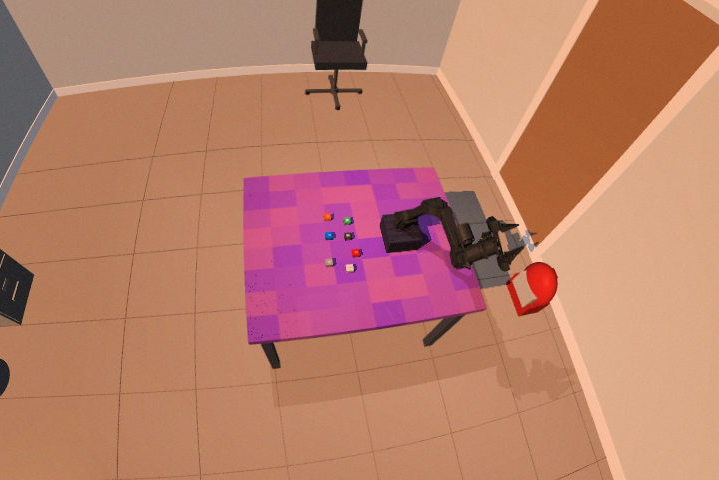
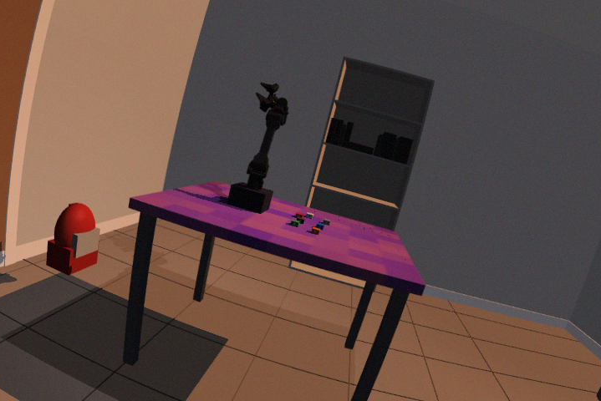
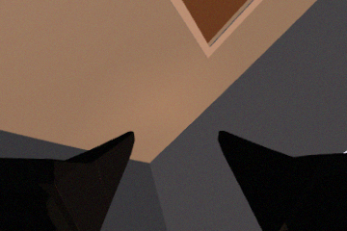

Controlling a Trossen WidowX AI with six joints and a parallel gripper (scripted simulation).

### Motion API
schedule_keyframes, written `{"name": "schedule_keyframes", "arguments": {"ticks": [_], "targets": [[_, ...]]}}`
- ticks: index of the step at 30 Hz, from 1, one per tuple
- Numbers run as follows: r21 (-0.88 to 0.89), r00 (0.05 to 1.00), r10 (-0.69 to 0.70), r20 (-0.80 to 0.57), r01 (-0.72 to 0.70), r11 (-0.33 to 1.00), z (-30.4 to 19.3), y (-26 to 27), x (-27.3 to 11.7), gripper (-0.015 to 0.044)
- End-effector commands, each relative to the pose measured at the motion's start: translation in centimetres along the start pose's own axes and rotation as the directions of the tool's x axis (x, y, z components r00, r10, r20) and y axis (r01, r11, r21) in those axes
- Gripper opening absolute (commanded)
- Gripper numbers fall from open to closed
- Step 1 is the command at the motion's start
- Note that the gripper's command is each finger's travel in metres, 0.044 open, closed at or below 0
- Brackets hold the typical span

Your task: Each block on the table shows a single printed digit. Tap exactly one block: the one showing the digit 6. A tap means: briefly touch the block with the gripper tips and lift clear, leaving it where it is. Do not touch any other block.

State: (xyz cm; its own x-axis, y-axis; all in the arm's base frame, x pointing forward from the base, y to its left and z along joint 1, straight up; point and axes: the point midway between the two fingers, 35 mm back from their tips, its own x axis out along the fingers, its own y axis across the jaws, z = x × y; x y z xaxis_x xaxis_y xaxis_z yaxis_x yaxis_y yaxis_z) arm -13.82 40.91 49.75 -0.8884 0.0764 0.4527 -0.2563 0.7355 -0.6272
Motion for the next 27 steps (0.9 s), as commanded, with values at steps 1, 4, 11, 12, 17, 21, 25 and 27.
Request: {"name": "schedule_keyframes", "arguments": {"ticks": [1,4,11,12,17,21,25,27], "targets": [[-0.002,1.000,0.008,-0.006,-0.008,1.000,-0.2,0.0,-0.3,0.0400],[0.053,0.985,0.115,-0.129,-0.109,0.993,-3.6,0.5,-4.4,0.0400],[0.286,0.857,0.296,-0.422,-0.184,0.940,-9.6,1.1,-14.4,0.0400],[0.315,0.829,0.319,-0.459,-0.184,0.931,-10.3,1.1,-15.9,0.0400],[0.439,0.667,0.418,-0.617,-0.149,0.886,-12.6,0.6,-23.5,0.0400],[0.510,0.511,0.479,-0.714,-0.091,0.856,-13.4,-0.3,-29.7,0.0400],[0.554,0.337,0.525,-0.781,-0.013,0.832,-13.3,-1.5,-35.9,0.0400],[0.566,0.246,0.542,-0.803,0.031,0.824,-13.0,-2.3,-39.0,0.0400]]}}
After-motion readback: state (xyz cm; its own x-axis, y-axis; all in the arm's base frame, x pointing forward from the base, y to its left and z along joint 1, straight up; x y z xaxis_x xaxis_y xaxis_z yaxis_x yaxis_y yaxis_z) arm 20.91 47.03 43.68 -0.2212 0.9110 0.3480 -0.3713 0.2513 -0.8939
